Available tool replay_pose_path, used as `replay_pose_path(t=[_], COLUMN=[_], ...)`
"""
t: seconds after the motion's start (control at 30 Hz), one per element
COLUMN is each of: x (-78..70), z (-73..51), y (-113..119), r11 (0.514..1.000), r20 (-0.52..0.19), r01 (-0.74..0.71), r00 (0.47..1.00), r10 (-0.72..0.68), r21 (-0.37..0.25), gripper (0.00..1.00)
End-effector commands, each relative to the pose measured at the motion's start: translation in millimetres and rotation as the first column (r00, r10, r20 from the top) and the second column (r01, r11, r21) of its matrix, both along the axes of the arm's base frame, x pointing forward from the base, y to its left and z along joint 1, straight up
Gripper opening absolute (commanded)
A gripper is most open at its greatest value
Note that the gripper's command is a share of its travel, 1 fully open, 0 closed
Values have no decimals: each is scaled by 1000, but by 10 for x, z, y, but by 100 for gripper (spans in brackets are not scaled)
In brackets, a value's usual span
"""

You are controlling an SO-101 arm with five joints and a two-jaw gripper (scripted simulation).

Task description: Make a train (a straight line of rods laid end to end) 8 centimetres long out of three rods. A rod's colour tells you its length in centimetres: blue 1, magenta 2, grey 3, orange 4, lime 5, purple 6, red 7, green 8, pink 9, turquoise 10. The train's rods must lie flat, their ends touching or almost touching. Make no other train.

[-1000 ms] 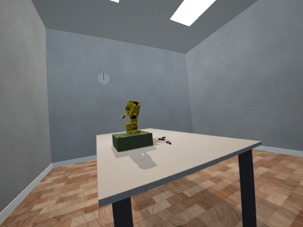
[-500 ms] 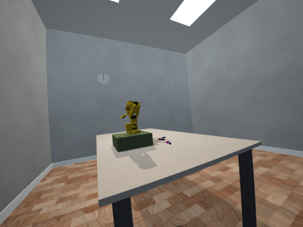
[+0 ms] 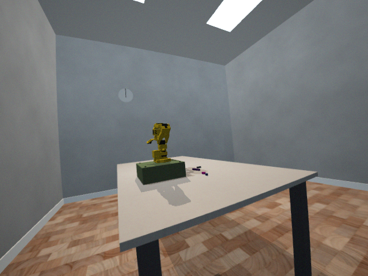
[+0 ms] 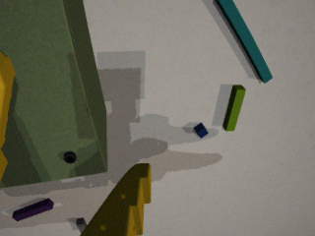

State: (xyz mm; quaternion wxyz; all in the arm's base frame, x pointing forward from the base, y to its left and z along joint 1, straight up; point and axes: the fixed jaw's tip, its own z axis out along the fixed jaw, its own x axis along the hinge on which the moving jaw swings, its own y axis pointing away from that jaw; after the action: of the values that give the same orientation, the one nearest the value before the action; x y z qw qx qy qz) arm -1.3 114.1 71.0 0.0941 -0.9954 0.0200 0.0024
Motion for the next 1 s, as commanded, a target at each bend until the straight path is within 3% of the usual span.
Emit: replay_pose_path(t=[0.0,0.4,0.67,0.83,0.9,0.97], x=[8,185,460,677,677,752], z=[-29,-124,-360,-599,-599,-693], y=[12,262,492,584,584,600], r11=[999,959,838,714,714,665], r20=[-5,-17,-18,-9,-9,-5], r01=[29,276,532,682,682,727], r00=[1000,960,843,722,722,674], r10=[-29,-278,-538,-692,-692,-738], r21=[-18,-69,-125,-162,-162,-174], gripper=[98,77,54,38,38,33])
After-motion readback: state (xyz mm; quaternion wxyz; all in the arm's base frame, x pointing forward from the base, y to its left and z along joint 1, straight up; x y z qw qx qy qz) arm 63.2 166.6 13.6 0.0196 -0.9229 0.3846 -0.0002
